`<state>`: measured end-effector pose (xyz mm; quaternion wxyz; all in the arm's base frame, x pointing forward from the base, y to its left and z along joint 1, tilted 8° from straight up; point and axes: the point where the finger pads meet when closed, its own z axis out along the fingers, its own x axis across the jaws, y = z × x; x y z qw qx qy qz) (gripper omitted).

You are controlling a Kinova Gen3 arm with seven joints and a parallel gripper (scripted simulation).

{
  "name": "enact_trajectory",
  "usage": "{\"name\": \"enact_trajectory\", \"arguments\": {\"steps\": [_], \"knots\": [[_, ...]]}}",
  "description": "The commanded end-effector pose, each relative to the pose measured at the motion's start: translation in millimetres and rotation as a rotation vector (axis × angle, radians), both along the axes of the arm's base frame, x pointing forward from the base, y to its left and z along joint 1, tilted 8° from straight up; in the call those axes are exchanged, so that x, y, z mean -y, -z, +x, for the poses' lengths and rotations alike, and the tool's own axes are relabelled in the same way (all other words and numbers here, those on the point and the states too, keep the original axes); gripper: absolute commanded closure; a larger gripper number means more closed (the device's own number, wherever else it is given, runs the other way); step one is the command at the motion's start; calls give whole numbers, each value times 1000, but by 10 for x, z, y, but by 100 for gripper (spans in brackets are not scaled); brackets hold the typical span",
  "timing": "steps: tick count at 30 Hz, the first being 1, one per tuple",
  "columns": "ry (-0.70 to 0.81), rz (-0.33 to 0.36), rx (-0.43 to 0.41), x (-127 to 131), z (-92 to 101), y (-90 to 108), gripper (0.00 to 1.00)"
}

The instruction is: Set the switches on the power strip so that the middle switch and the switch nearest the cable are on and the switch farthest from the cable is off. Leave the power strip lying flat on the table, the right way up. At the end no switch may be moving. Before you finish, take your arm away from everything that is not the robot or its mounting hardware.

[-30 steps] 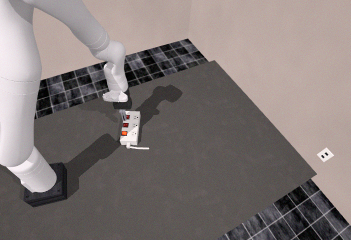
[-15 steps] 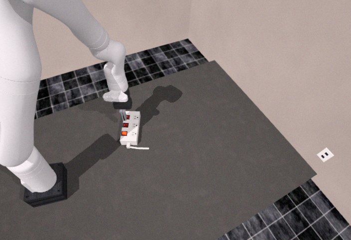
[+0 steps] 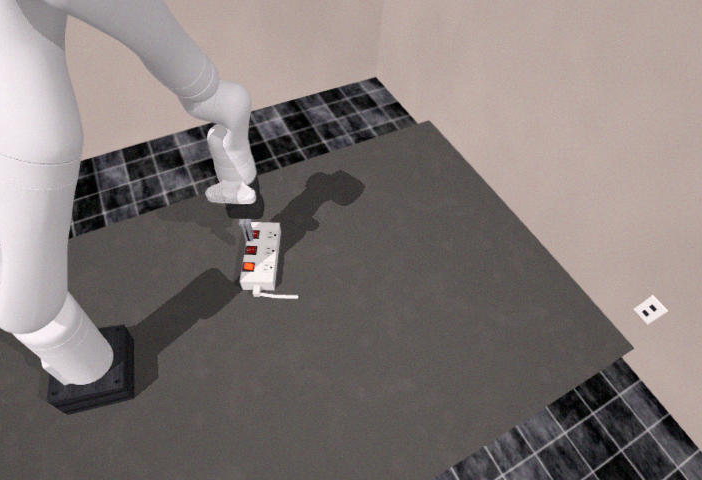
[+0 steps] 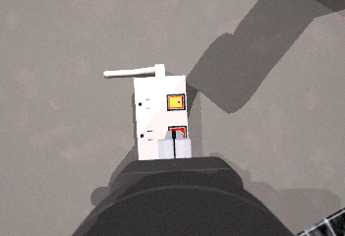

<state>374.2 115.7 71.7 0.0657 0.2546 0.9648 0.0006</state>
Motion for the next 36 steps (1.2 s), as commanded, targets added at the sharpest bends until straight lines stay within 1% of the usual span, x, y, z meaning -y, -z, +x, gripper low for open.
{"name": "enact_trajectory", "arguments": {"steps": [1,14,36], "knots": [[0,1,1,-2,4,-4,100],[0,1,1,-1,11,46,100],[0,1,1,8,43,289,100]]}}
